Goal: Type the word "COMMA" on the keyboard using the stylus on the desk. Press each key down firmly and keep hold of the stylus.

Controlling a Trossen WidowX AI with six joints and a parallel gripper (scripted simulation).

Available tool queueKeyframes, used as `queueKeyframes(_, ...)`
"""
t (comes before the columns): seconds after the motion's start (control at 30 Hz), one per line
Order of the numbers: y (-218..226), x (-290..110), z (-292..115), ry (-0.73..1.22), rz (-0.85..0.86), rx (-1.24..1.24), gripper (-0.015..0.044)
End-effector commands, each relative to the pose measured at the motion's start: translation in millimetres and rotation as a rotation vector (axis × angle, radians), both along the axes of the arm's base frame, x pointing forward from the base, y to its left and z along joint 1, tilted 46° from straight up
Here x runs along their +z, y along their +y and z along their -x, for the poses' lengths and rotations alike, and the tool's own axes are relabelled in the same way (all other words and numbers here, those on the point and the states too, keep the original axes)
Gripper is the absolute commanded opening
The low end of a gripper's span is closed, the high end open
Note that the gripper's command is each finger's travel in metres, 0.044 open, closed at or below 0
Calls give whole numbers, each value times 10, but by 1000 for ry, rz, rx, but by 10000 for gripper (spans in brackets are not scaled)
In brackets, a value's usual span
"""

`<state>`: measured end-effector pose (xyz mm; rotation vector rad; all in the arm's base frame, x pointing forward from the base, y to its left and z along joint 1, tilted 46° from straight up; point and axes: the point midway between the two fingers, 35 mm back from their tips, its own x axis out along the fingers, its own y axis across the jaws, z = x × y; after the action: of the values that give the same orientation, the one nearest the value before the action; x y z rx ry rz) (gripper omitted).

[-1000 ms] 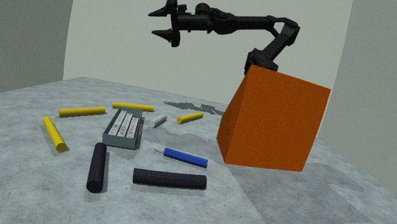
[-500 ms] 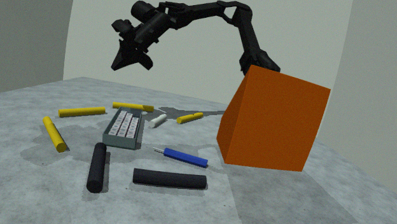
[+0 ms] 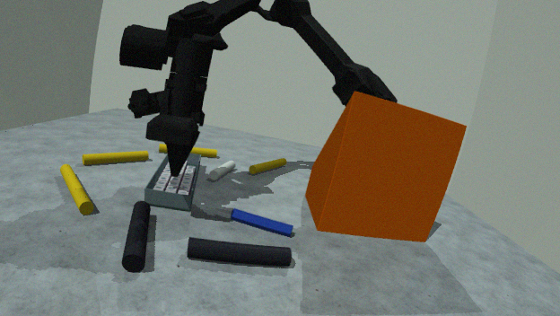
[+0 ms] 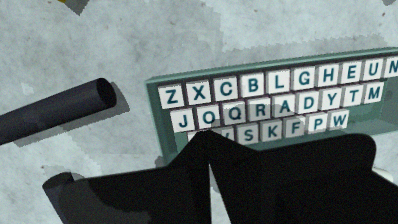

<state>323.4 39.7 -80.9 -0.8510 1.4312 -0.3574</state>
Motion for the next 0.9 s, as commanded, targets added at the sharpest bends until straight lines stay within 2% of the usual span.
queueKeyframes(0.0, -5, -4, -26, -2, 30, 3, 0)
queueKeyframes(0.23, -23, 17, -37, -2, 30, 2, 0)
queueKeyframes(0.4, -448, 485, -212, -3, 33, 2, 0)
queueKeyframes(0.87, -538, 587, -258, -2, 32, 3, 0)
